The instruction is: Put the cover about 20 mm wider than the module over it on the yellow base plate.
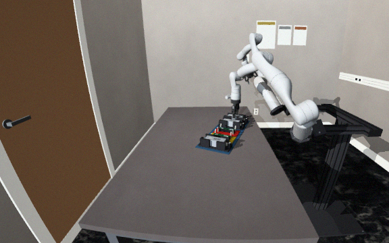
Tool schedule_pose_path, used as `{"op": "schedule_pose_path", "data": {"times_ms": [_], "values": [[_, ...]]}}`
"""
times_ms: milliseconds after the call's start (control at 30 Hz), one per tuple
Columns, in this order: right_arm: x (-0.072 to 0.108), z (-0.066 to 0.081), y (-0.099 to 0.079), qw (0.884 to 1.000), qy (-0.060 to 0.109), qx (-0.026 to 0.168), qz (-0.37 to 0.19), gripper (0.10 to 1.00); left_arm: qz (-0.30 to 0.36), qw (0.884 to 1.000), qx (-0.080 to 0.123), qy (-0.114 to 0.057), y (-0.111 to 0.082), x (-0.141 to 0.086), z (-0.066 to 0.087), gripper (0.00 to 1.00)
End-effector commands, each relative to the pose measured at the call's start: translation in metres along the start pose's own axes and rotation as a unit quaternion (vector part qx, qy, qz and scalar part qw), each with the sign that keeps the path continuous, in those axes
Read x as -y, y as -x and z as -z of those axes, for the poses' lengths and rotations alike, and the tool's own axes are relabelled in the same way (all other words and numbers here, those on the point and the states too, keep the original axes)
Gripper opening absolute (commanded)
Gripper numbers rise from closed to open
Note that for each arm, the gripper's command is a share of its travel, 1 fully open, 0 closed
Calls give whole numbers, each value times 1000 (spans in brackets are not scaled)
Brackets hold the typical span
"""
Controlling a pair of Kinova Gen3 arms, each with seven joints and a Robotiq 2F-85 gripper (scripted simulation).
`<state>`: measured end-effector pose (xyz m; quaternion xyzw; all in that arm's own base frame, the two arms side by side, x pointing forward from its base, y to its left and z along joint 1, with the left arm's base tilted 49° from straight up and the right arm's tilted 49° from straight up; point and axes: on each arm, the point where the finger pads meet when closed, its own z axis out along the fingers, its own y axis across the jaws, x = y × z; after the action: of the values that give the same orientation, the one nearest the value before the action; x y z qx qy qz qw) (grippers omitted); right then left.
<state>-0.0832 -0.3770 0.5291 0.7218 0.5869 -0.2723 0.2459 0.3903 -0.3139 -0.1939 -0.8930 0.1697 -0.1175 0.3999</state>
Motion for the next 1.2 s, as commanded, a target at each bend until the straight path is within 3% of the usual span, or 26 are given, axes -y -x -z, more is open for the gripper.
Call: {"op": "schedule_pose_path", "data": {"times_ms": [0, 1167], "values": [[0, 0, 0, 1000, 0, 1, 0, 999, -1, 1000, -1, 1, 0, 0, 0, 999], [0, 0, 0, 1000, 0, 1, 0, 999, -1, 1000, -1, 0, 0, 1, -7, 999]]}}
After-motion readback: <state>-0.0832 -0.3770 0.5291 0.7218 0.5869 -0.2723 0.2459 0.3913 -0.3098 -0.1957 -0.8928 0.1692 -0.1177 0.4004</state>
